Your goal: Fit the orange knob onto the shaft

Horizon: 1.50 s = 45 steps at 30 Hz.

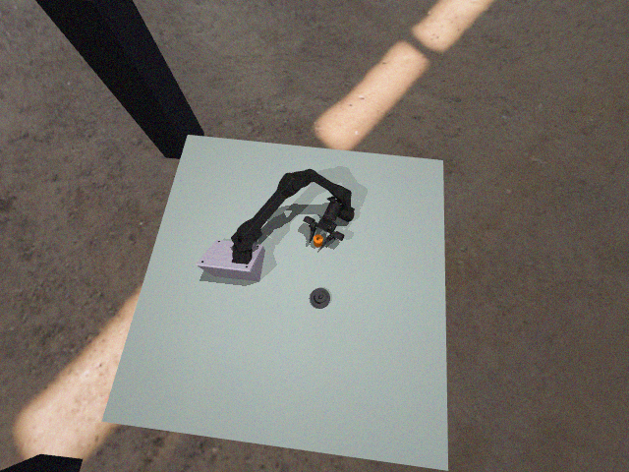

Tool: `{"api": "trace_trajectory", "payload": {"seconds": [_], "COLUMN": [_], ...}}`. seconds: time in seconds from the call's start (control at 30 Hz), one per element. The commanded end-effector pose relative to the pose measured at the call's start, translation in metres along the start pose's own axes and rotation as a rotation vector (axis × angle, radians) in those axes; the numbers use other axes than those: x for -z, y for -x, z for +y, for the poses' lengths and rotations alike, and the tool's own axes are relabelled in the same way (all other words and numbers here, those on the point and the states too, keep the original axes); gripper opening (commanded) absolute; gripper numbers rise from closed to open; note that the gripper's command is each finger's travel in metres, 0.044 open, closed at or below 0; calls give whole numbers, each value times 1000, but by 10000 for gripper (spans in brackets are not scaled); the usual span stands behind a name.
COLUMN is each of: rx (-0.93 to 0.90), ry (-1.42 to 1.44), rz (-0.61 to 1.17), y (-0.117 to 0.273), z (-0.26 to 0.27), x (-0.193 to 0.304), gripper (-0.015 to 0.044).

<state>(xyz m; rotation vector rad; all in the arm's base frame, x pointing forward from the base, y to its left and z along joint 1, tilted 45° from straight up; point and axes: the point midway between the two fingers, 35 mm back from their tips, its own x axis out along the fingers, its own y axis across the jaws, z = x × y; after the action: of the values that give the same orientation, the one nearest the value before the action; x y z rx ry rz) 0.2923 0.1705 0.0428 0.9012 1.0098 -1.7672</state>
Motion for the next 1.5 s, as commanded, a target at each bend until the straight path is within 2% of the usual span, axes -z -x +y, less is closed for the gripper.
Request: {"api": "trace_trajectory", "payload": {"seconds": [0.0,0.43,0.67,0.9,1.13,1.37,1.47], "rx": [0,0,0,-2,-66,-68,-15], "ry": [0,0,0,0,0,0,-14], "rz": [1,1,1,2,49,50,182], "y": [0,0,0,1,28,28,22], "z": [0,0,0,0,-3,-3,-4], "x": [0,0,0,-2,-74,-76,-77], "gripper": [260,260,440,440,440,440,440]}}
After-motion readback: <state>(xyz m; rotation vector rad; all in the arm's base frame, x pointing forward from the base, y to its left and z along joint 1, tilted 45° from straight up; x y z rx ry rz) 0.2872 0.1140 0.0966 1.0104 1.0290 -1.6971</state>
